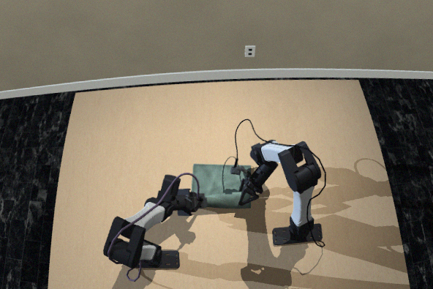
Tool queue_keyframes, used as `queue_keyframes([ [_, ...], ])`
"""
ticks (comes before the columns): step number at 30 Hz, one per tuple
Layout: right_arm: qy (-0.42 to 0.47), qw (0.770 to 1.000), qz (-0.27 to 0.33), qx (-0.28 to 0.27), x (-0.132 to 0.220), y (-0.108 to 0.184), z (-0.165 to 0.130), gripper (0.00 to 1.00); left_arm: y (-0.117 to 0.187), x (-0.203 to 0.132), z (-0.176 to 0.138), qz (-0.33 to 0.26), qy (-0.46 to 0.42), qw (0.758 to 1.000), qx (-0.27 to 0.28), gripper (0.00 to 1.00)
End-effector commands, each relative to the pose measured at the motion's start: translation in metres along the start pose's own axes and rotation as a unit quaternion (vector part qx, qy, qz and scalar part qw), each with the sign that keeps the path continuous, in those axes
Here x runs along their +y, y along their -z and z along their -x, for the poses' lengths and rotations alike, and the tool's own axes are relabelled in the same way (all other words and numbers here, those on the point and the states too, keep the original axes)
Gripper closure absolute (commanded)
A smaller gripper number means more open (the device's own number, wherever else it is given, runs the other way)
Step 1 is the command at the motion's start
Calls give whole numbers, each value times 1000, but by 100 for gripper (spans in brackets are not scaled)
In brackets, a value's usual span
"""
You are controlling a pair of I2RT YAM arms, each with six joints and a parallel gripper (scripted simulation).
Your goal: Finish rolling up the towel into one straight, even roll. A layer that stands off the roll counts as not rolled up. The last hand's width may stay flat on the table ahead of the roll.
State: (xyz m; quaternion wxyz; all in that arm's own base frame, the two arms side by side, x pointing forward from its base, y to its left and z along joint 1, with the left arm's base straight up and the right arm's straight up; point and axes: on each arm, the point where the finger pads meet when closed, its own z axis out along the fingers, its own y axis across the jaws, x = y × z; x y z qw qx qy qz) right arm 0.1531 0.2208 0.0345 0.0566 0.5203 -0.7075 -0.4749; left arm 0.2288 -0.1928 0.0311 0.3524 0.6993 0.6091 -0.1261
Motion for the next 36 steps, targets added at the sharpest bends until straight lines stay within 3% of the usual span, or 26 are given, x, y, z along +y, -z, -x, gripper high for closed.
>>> queue_keyframes([
  [1,12,1000,-13,0,-2,7,4,26,-2,1,0,2,0,1000,1,68],
  [4,12,1000,-13,0,-1,8,5,15,-2,1,0,2,0,1000,1,68],
  [14,12,1000,-13,0,0,37,5,15,-1,1,1,-24,22,999,2,68],
  [20,12,1000,-13,0,0,69,5,15,0,2,1,-71,60,996,4,68],
  [25,13,1000,-14,0,1,77,5,15,1,2,2,-122,102,987,5,68],
  [30,27,999,-31,0,2,76,5,13,1,3,3,-156,130,979,7,68],
  [36,91,990,-109,-4,9,68,8,11,3,3,4,-226,188,956,9,68],
])
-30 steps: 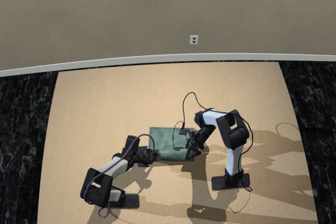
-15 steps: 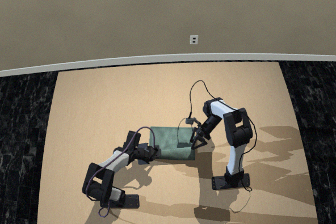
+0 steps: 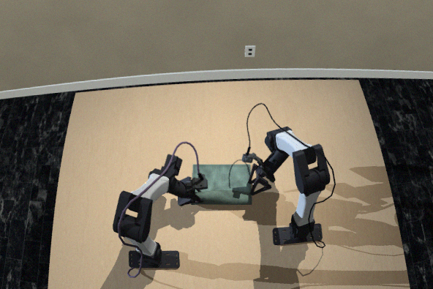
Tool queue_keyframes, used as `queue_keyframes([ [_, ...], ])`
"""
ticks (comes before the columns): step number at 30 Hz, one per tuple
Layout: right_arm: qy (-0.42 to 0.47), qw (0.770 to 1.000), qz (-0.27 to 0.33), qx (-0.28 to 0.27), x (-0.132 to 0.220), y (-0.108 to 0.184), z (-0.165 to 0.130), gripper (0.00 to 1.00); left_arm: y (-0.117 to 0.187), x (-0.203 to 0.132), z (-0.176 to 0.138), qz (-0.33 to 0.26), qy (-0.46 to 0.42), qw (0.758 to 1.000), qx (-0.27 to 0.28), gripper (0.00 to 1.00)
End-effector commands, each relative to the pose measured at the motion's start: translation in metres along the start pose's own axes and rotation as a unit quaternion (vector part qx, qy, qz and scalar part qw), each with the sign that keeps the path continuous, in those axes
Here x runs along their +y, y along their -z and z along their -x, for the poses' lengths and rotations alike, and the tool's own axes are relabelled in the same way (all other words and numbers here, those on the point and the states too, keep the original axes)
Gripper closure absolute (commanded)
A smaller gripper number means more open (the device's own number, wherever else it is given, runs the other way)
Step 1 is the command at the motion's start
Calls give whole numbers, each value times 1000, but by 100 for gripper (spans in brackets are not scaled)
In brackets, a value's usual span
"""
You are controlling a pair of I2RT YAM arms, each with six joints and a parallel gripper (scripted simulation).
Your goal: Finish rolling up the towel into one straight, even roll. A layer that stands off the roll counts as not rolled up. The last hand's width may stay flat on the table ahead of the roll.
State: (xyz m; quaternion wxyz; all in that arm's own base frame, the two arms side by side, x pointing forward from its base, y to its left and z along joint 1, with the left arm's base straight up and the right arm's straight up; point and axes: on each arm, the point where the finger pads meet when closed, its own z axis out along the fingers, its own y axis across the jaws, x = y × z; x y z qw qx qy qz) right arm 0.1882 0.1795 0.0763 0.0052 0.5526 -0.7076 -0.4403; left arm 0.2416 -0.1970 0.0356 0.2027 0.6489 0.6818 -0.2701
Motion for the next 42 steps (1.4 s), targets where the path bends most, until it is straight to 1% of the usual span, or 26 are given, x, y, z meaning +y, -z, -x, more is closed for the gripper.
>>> queue_keyframes([
  [1,60,996,-73,-1,4,-1,9,11,2,-11,-2,-74,48,996,3,68],
  [5,122,981,-148,-4,11,-8,12,9,3,-11,-1,-121,86,989,5,68],
  [9,185,957,-224,-8,18,-15,16,8,4,-12,-1,-165,122,979,7,68],
  [11,185,957,-224,-8,18,-15,16,8,4,-12,-1,-165,122,979,7,68],
  [16,254,917,-308,-11,26,-23,20,6,5,-12,0,-211,160,964,10,68],
  [21,300,881,-364,-13,32,-28,23,4,6,-12,1,-245,188,951,11,68],
  [23,310,873,-376,-14,33,-30,23,3,6,-12,1,-254,196,947,12,68],
  [25,313,870,-380,-14,34,-30,24,2,6,-12,1,-260,201,944,12,68],
  [31,314,870,-379,-14,34,-30,24,2,6,-12,1,-264,204,943,12,68],
  [39,323,870,-372,-12,33,-23,27,2,-3,-11,-6,-264,204,943,12,68],
  [42,323,870,-372,-12,30,-26,25,2,-3,-11,-6,-264,204,943,12,68],
])
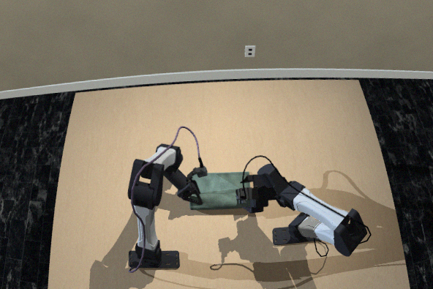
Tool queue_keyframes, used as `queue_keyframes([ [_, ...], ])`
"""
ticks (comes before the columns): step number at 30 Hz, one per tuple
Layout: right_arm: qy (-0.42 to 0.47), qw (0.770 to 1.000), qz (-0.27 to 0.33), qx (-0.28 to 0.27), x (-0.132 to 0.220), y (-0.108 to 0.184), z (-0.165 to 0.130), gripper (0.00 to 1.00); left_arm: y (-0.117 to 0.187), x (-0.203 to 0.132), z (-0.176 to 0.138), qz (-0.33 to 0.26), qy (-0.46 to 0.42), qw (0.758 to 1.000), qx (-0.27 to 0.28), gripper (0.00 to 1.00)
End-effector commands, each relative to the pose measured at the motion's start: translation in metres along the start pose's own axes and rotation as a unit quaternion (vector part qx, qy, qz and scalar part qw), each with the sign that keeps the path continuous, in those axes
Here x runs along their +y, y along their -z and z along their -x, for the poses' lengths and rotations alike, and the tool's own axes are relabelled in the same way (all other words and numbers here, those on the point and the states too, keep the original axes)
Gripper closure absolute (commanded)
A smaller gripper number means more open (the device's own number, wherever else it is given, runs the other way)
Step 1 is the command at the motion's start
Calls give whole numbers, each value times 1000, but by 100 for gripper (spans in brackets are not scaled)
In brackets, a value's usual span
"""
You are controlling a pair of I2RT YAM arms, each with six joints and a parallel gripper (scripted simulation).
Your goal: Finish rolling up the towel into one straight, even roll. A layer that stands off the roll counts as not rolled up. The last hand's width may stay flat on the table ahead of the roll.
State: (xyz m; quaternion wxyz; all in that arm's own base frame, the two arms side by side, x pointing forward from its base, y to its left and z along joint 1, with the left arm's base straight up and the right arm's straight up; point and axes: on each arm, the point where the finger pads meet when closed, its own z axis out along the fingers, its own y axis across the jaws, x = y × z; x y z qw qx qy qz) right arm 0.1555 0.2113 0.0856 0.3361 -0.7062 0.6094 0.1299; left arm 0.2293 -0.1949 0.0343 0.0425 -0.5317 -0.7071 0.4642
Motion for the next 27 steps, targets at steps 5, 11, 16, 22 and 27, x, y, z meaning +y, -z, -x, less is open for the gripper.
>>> queue_keyframes([
  [5,8,1000,-11,-11,-3,-9,-2,2,-1,4,-2,-3,1,1000,-2,68],
  [11,9,1000,-10,-12,8,-32,-21,2,-1,4,-2,-3,1,1000,-2,68],
  [16,10,1000,-10,-12,14,-45,-30,2,-1,4,-2,-3,1,1000,-2,68],
  [22,10,1000,-10,-12,7,-48,-25,2,-1,4,-2,-3,1,1000,-2,68],
  [27,10,1000,-10,-12,2,-48,-21,11,-1,4,-2,-3,1,1000,-2,68],
])
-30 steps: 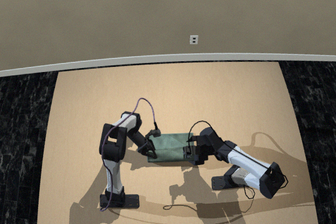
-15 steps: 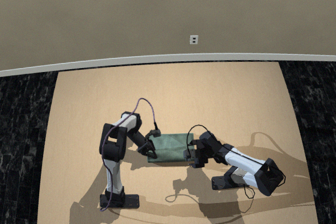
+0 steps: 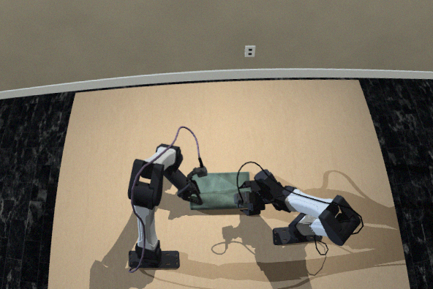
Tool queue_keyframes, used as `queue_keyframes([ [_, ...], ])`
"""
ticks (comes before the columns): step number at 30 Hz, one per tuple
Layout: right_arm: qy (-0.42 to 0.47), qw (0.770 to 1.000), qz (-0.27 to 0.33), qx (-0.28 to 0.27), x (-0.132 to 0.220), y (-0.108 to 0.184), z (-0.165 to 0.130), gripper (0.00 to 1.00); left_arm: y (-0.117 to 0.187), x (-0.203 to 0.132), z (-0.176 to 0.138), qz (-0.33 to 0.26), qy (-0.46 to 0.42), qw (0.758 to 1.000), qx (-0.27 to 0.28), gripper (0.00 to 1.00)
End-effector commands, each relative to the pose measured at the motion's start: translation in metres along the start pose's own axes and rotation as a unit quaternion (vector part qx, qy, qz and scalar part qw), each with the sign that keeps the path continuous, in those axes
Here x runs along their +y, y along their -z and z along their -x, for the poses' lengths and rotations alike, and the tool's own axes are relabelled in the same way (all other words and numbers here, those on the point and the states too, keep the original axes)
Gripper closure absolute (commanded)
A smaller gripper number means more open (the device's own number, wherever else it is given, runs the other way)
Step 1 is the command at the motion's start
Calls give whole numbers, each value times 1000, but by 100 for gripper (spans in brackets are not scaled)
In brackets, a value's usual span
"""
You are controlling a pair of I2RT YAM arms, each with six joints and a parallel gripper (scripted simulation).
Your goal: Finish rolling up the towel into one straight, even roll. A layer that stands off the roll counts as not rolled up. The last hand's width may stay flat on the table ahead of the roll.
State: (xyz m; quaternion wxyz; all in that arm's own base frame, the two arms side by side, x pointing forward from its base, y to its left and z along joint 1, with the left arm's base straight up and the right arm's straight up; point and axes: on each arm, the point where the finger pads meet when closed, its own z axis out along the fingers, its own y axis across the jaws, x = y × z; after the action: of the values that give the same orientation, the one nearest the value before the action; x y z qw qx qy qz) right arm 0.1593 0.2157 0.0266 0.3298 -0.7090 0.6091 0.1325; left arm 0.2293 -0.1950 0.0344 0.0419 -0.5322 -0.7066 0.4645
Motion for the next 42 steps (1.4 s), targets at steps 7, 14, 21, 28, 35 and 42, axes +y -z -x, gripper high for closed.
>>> queue_keyframes([
  [7,9,1000,-17,-14,-13,0,12,40,-1,4,-2,-3,2,1000,-2,68],
  [14,9,1000,-17,-14,-13,0,12,49,-1,4,-2,-3,2,1000,-2,68],
  [21,9,1000,-17,-14,-13,0,12,56,-1,4,-2,-3,2,1000,-2,68],
  [28,9,1000,-17,-14,-13,0,12,59,-1,4,-2,-3,2,1000,-2,68],
  [35,9,1000,-17,-14,-13,0,12,62,-1,4,-2,-3,2,1000,-2,68],
  [42,9,1000,-17,-14,-13,0,12,64,-1,4,-2,-3,2,1000,-2,68],
])
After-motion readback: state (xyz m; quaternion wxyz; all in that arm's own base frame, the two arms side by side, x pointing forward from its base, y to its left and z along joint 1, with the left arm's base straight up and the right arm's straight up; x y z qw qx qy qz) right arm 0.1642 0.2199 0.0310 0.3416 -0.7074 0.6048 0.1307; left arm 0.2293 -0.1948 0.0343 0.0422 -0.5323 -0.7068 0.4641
